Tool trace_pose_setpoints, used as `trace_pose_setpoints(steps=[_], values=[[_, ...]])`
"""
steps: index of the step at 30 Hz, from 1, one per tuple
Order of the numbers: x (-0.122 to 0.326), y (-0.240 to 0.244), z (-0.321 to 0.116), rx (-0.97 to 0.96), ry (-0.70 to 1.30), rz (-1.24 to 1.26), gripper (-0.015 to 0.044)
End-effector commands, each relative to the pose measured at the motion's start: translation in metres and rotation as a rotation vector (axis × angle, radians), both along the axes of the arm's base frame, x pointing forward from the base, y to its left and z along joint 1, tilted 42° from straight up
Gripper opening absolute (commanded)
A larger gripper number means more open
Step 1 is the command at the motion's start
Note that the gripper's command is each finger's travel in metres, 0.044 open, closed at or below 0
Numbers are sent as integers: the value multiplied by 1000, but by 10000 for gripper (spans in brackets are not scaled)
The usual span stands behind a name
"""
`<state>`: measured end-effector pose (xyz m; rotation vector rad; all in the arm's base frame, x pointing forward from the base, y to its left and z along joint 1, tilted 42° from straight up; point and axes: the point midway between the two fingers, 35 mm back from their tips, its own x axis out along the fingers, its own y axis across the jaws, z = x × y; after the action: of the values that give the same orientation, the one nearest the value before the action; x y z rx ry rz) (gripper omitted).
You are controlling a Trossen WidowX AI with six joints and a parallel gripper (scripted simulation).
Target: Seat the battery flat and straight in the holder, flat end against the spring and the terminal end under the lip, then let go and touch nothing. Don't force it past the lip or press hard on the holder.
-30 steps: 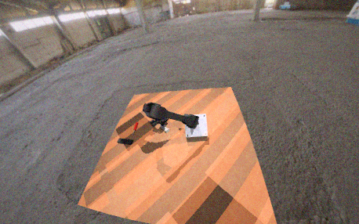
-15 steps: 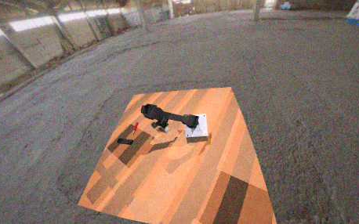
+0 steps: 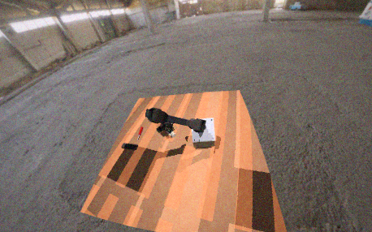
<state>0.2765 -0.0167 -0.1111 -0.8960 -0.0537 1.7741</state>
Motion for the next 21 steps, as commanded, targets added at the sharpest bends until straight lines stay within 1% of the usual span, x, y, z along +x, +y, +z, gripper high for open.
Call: trace_pose_setpoints(steps=[1,21], values=[[0,1,-2,19,12,5,81],[3,3,-10,103,79,40,81]])
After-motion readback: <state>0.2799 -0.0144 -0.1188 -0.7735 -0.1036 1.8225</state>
